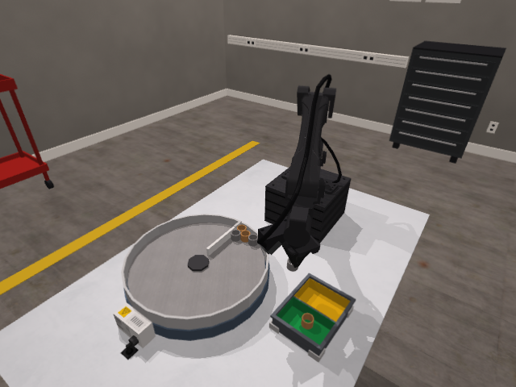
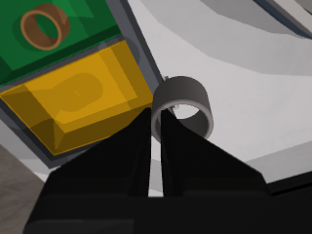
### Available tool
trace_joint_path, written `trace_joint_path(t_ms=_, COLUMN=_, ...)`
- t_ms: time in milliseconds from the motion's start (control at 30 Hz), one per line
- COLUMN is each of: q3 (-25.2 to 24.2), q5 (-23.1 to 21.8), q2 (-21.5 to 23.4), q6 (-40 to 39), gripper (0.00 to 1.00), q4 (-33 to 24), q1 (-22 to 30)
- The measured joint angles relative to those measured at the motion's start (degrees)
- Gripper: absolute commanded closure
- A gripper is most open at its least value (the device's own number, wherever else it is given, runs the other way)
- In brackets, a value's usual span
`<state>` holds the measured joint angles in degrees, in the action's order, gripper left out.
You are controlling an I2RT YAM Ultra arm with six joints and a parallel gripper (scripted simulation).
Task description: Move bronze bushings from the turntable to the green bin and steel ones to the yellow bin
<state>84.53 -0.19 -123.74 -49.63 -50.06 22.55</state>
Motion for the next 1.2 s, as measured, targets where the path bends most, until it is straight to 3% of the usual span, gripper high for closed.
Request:
trace_joint_path(t_ms=367, q3=13.7, q5=0.0, q2=-8.3, q6=-4.6, gripper=1.00, q4=-4.6, q1=9.1)
trace_joint_path(t_ms=667, q3=17.8, q5=0.0, q2=-10.6, q6=-5.8, gripper=1.00, q4=-7.5, q1=10.1)
trace_joint_path(t_ms=1200, q3=18.7, q5=0.0, q2=-10.6, q6=-6.1, gripper=1.00, q4=-8.7, q1=10.6)
